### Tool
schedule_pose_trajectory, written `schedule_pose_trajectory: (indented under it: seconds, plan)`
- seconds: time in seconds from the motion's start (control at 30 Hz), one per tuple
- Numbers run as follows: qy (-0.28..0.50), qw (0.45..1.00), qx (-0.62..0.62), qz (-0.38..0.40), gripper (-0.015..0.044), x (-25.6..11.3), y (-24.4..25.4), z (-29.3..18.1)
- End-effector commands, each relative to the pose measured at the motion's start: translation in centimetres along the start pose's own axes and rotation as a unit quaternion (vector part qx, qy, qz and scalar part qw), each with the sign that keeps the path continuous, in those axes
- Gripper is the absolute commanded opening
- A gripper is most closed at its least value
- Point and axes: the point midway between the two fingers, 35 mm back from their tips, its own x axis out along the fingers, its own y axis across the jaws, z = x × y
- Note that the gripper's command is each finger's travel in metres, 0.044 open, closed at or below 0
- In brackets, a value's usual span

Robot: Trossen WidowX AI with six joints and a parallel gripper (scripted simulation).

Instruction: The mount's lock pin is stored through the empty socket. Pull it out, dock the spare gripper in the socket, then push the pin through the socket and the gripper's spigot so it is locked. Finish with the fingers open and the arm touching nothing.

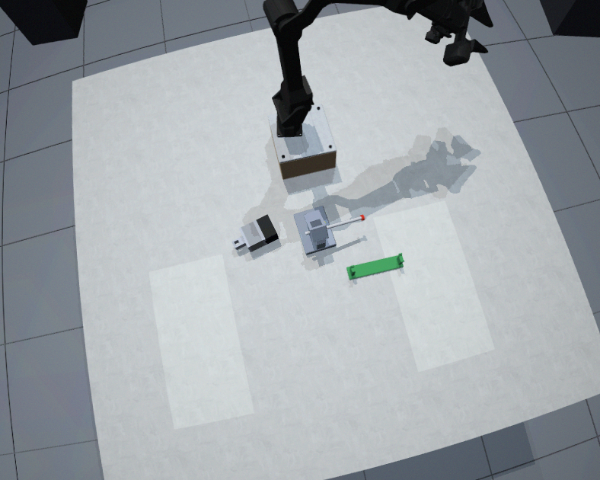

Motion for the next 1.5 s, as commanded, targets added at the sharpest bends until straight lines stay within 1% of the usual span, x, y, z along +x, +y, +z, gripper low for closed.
schedule_pose_trajectory:
  seconds: [0.0,0.13,0.27,0.4,0.5,0.63,0.8,1.03,1.1,1.17,1.3,1.37,1.47]
  plan:
    - [-0.021,0.995,0.069,0.064,0.03,1.4,5.2,-0.7]
    - [-0.038,0.976,0.159,0.141,0.03,1.9,11.8,-1.4]
    - [-0.048,0.941,0.255,0.217,0.03,1.3,18.1,-1.6]
    - [-0.051,0.889,0.354,0.287,0.03,-0.2,24.1,-1.3]
    - [-0.048,0.838,0.428,0.336,0.03,-1.9,28.2,-0.8]
    - [-0.039,0.755,0.524,0.393,0.03,-4.7,33.1,0.3]
    - [-0.02,0.627,0.636,0.451,0.03,-9.0,38.0,2.1]
    - [0.017,0.412,0.762,0.5,0.03,-15.6,42.4,5.2]
    - [0.024,0.367,0.781,0.505,0.03,-16.8,42.9,5.8]
    - [0.028,0.343,0.79,0.506,0.03,-17.5,43.1,6.1]
    - [0.028,0.341,0.792,0.507,0.03,-17.5,43.2,6.2]
    - [0.029,0.341,0.792,0.507,0.03,-17.0,43.5,6.7]
    - [0.028,0.341,0.792,0.506,0.03,-15.3,44.6,8.8]
